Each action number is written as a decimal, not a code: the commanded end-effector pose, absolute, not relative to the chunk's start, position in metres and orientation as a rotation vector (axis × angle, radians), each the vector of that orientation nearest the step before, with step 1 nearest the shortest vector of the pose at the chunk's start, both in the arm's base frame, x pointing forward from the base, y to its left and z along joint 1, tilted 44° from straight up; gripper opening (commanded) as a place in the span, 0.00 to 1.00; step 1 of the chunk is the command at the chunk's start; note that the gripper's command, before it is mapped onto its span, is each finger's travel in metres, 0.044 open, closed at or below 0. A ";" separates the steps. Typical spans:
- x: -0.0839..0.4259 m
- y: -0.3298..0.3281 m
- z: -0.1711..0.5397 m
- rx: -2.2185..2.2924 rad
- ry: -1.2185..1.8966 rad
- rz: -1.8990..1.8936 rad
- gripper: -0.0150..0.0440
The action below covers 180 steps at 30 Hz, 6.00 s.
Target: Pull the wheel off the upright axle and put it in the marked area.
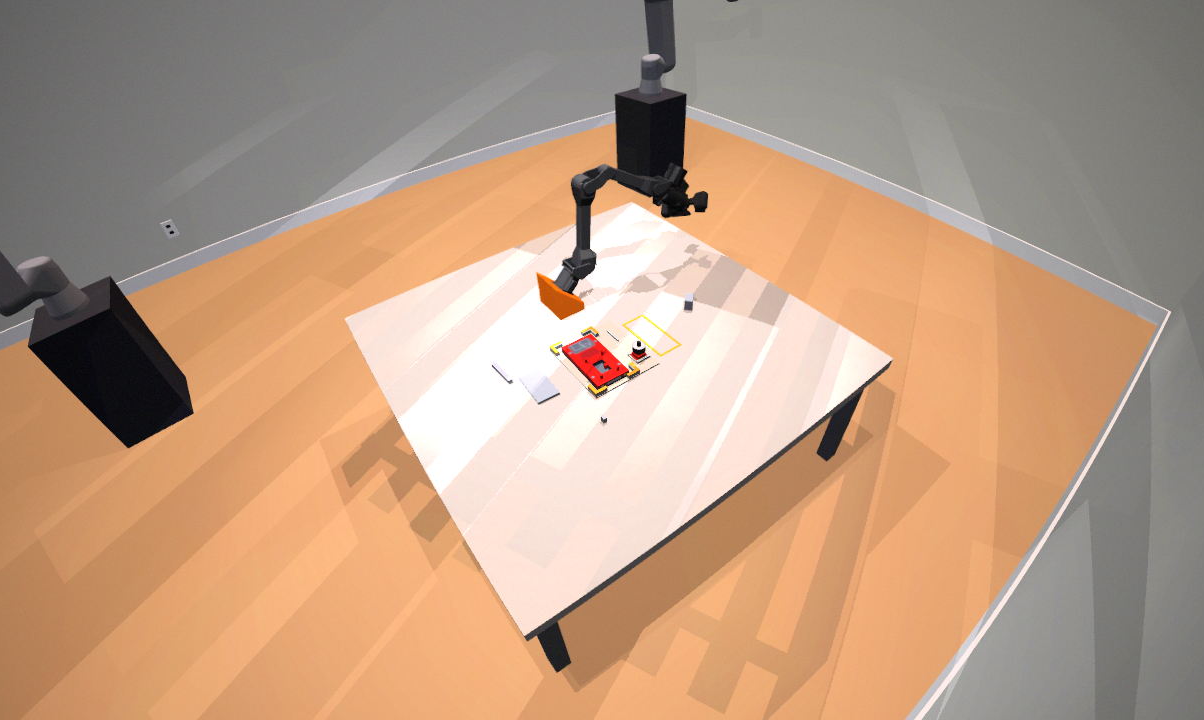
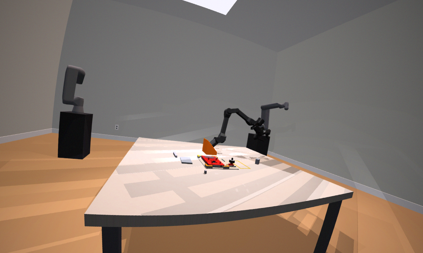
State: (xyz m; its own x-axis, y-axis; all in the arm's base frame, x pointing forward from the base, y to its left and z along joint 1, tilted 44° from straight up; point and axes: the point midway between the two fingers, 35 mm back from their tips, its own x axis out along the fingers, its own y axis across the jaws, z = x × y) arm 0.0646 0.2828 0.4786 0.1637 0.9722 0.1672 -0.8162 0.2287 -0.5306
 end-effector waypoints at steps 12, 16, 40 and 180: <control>0.209 0.290 0.369 -0.286 0.170 1.091 0.76; 0.255 0.271 0.332 -0.199 0.374 0.979 0.76; 0.373 0.034 0.131 1.050 1.472 -0.096 0.76; 0.356 -0.035 0.058 1.856 1.642 -0.760 0.25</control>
